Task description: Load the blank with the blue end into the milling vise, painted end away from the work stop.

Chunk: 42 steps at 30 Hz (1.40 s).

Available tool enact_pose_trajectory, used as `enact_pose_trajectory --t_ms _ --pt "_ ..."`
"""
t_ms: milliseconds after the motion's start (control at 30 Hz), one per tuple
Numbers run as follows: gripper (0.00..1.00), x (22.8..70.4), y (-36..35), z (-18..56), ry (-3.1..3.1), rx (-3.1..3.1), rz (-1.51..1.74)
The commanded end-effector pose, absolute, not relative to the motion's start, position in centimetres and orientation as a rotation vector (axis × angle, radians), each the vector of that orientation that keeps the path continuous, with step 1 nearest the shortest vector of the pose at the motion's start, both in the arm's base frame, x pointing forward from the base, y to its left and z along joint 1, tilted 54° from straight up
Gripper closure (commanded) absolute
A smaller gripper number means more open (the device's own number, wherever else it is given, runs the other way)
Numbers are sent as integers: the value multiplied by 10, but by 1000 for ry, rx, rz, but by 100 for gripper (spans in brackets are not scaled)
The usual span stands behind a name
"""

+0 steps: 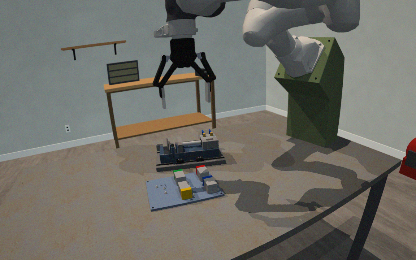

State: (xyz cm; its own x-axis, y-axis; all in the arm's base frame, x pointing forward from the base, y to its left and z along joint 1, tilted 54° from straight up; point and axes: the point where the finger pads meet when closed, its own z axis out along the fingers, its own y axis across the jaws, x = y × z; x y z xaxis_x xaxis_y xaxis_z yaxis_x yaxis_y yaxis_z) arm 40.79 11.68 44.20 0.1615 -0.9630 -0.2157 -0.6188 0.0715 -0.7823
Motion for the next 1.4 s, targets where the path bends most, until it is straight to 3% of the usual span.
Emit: enact_pose_trajectory --t_ms 0,400,433,1367 --pt "0 408 117 443 1577 -1593 -516" --pt "0 408 117 443 1577 -1593 -516" --pt "57 408 117 442 1567 -1608 -524" --pt "57 408 117 442 1567 -1608 -524"
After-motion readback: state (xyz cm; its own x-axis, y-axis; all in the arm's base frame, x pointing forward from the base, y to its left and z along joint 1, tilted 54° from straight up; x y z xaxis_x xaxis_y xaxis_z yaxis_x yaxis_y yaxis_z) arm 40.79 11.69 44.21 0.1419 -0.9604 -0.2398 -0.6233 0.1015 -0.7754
